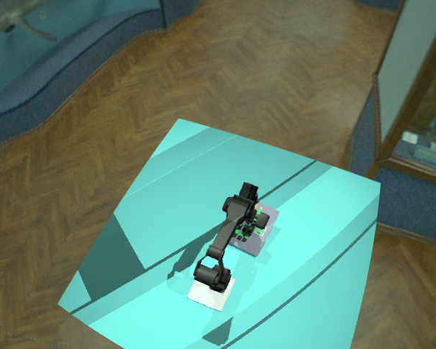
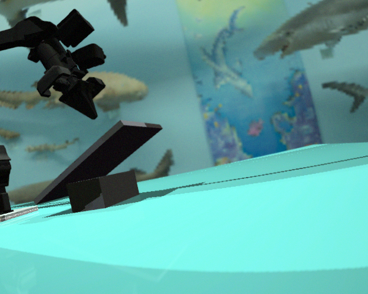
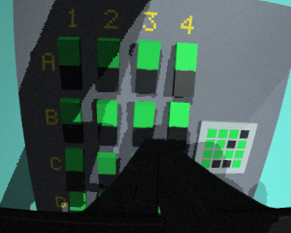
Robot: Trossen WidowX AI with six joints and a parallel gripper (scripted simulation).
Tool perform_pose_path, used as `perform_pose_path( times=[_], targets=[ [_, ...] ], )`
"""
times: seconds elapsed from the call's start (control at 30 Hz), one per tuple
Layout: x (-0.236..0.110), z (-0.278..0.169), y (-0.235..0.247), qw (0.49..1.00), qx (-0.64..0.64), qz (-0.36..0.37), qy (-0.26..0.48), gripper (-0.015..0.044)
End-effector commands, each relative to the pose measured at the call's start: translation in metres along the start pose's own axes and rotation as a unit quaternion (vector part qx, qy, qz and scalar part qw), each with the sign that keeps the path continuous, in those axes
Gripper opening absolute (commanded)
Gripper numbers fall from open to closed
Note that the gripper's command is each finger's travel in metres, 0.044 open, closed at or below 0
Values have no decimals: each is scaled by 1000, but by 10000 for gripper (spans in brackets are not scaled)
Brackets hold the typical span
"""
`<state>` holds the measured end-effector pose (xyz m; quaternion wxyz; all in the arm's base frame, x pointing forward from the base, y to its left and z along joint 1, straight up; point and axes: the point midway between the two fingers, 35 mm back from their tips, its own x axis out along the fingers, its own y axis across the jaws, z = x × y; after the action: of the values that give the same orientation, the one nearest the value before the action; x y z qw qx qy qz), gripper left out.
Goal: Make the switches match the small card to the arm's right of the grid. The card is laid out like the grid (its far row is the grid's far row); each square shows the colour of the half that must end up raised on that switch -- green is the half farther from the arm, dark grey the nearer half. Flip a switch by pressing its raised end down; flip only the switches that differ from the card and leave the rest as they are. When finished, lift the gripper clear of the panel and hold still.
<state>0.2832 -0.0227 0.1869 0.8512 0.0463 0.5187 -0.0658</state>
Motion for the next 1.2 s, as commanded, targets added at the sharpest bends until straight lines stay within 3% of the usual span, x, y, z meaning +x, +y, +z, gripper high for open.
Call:
perform_pose_path(
  times=[0.0, 1.17],
  targets=[
    [29, -7, 0, 1000, 3, -3, 19, 0],
    [56, -7, 0, 1000, 3, -3, 20, 0]
  ],
)
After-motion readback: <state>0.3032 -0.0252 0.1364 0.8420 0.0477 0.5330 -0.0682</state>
